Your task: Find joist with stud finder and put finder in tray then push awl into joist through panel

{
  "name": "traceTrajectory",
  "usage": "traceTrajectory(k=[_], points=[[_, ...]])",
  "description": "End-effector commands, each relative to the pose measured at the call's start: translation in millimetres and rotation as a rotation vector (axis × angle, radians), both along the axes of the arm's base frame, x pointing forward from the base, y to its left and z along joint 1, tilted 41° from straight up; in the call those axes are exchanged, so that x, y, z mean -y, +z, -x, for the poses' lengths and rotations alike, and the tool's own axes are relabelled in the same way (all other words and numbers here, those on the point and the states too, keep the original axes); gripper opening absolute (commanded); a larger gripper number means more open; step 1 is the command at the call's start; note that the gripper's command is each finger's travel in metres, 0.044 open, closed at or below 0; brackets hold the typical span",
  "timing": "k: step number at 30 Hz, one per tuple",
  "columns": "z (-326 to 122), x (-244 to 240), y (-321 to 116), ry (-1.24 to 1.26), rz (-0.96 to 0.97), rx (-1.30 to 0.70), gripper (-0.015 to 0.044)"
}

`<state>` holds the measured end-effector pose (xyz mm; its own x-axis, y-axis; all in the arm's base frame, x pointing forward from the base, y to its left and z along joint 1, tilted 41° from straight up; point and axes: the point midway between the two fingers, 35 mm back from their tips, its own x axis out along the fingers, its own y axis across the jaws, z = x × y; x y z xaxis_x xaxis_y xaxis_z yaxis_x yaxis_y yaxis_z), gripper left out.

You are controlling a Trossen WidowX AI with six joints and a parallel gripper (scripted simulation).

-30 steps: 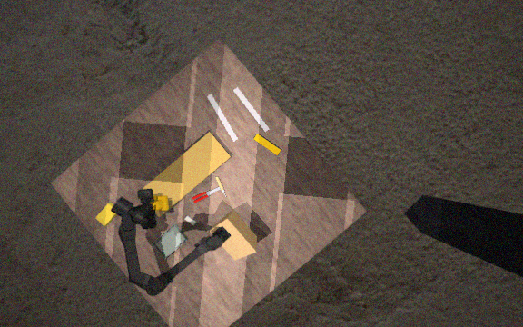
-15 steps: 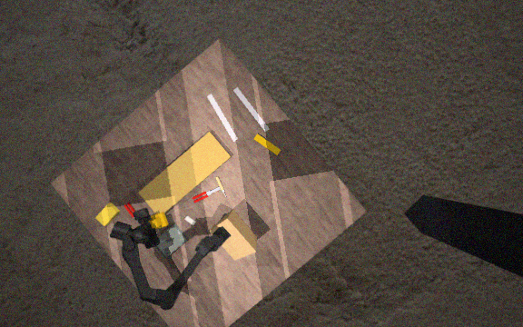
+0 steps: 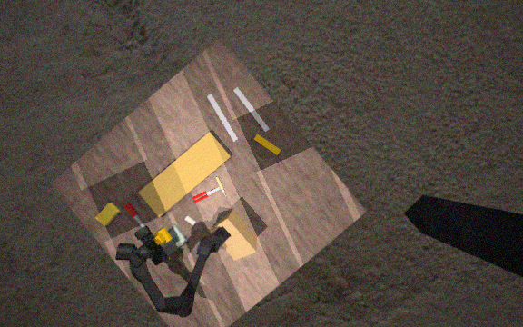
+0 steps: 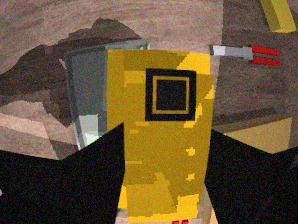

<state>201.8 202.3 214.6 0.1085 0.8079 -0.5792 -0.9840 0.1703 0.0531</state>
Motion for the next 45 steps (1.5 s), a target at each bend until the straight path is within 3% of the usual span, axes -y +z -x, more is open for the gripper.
traceTrajectory(k=[1,6,45], points=[[26.0,-6.8,7.0,0.064,-0.031,0.043,0.0],[44.9,-10.6,10.3,0.114,-0.05,0.073,0.0],[38.0,-51.0,-33.7,0.115,-0.049,0.073,0.0]])
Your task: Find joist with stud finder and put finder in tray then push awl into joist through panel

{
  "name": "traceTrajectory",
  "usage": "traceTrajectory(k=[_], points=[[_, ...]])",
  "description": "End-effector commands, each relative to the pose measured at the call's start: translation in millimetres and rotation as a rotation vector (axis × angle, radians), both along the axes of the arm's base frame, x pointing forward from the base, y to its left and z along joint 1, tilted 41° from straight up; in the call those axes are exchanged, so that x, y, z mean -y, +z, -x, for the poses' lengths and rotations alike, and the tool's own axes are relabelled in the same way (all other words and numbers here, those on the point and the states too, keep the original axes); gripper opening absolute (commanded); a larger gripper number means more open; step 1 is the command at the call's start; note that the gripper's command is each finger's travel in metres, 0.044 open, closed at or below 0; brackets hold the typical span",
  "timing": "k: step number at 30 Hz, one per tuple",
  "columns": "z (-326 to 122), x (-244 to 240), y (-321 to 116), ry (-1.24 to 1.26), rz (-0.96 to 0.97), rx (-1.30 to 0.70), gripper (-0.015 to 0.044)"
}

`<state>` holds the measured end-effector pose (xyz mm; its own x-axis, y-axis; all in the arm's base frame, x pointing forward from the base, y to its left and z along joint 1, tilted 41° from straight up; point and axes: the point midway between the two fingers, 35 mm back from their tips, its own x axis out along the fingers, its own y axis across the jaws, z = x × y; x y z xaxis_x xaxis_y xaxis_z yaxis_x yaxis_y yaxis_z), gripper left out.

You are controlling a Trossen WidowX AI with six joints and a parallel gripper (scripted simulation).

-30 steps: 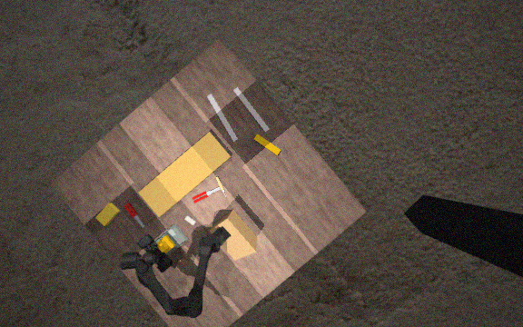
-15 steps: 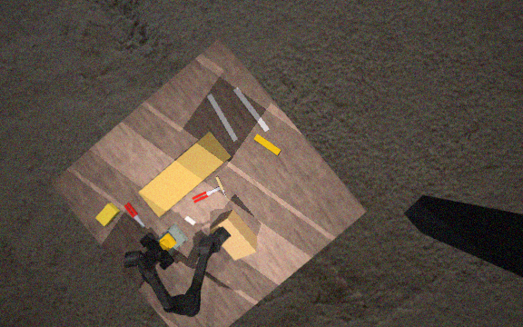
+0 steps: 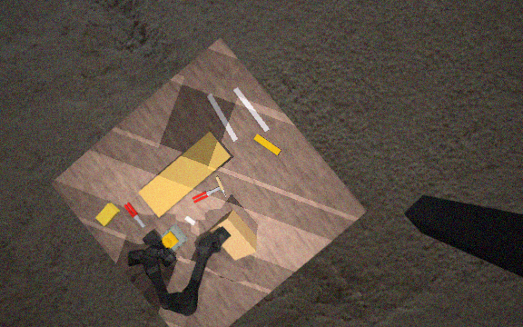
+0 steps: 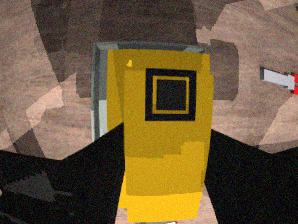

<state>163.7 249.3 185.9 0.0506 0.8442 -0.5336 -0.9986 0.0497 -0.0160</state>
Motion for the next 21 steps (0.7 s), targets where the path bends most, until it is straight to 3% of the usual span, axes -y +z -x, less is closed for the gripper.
traceTrajectory(k=[1,21], points=[[0.0,-5.1,-6.3,-0.005,-0.001,-0.002,0.0],[2.1,-23.8,-27.3,-0.007,-0.007,-0.004,0.0]])
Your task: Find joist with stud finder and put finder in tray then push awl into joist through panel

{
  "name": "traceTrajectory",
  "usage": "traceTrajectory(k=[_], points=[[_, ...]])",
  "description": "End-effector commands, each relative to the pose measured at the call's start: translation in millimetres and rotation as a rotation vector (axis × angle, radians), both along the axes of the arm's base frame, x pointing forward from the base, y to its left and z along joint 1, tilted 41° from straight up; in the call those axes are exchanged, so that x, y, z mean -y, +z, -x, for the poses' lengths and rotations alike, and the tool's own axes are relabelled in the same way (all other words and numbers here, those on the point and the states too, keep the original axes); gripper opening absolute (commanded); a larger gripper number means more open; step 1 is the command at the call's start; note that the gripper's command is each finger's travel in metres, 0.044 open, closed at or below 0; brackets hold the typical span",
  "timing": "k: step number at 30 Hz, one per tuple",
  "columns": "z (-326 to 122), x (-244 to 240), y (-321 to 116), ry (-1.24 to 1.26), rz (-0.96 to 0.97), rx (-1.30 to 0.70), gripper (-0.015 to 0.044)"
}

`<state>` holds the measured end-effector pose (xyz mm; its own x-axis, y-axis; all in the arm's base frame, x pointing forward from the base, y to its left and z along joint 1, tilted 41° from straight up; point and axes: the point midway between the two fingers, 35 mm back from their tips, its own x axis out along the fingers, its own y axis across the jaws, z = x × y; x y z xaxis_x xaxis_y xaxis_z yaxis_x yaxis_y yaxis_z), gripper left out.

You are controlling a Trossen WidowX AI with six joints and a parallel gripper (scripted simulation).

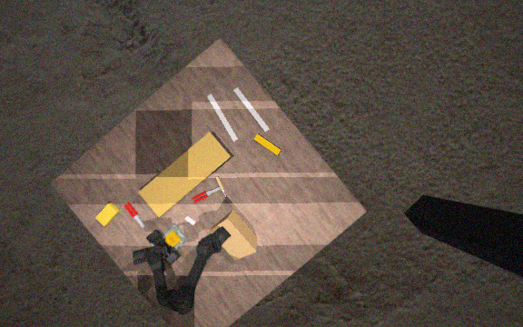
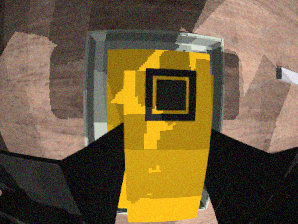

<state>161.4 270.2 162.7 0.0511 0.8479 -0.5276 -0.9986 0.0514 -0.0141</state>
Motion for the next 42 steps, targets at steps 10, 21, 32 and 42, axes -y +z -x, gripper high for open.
traceTrajectory(k=[10,21,32,42], points=[[-0.1,-9.6,-11.7,-0.005,-0.001,-0.003,0.0],[0.4,-8.6,-10.7,0.0,0.001,-0.003,0.0263],[1.7,48.4,52.2,0.001,0.009,-0.001,0.044],[-28.7,54.5,26.4,-0.101,0.061,-0.068,0.044]])
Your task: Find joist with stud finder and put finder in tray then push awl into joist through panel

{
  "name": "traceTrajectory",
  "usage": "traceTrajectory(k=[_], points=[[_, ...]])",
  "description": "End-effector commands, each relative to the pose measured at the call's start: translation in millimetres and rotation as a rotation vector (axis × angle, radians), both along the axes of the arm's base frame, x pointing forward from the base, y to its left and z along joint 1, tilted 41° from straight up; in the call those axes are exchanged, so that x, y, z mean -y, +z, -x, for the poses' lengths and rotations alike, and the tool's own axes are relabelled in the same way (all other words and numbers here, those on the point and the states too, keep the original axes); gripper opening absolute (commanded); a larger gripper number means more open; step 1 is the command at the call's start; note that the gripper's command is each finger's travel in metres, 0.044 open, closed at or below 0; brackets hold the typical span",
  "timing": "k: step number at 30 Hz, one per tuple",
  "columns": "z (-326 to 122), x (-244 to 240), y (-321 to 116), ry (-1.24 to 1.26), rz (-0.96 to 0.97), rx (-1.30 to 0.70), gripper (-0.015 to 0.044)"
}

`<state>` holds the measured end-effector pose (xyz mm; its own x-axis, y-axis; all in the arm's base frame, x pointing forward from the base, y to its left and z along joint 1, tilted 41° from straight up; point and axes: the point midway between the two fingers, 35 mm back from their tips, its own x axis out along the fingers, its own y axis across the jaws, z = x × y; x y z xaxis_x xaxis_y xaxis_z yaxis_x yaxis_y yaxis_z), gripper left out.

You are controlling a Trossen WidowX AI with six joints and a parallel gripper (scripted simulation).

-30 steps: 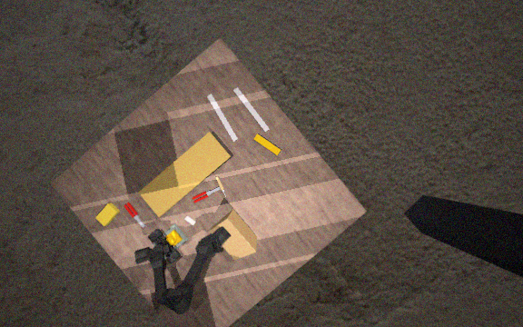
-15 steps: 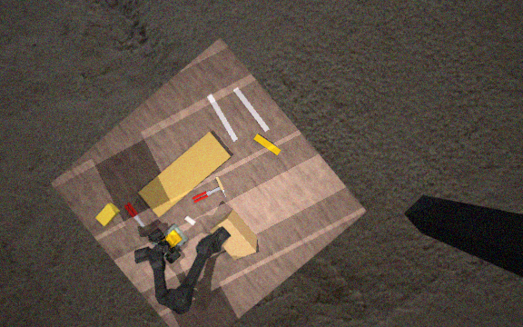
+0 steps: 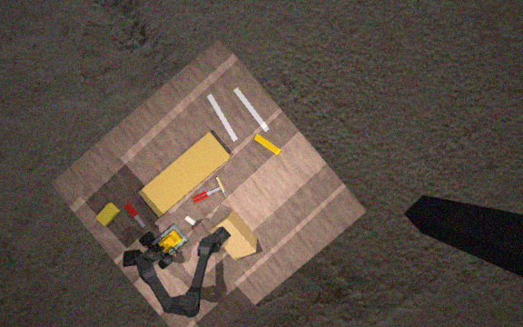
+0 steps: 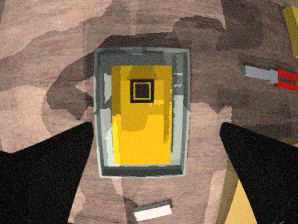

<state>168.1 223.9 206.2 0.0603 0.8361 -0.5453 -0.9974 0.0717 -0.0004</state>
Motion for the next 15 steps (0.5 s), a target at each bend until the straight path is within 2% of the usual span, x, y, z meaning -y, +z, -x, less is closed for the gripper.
traceTrajectory(k=[1,9,15], points=[[-34.1,14.0,-25.3,-0.123,0.06,-0.079,0.044],[-111.4,81.7,-100.7,-0.456,0.188,-0.365,0.044],[-137.8,144.6,-161.0,-0.676,0.237,-0.625,0.044]])
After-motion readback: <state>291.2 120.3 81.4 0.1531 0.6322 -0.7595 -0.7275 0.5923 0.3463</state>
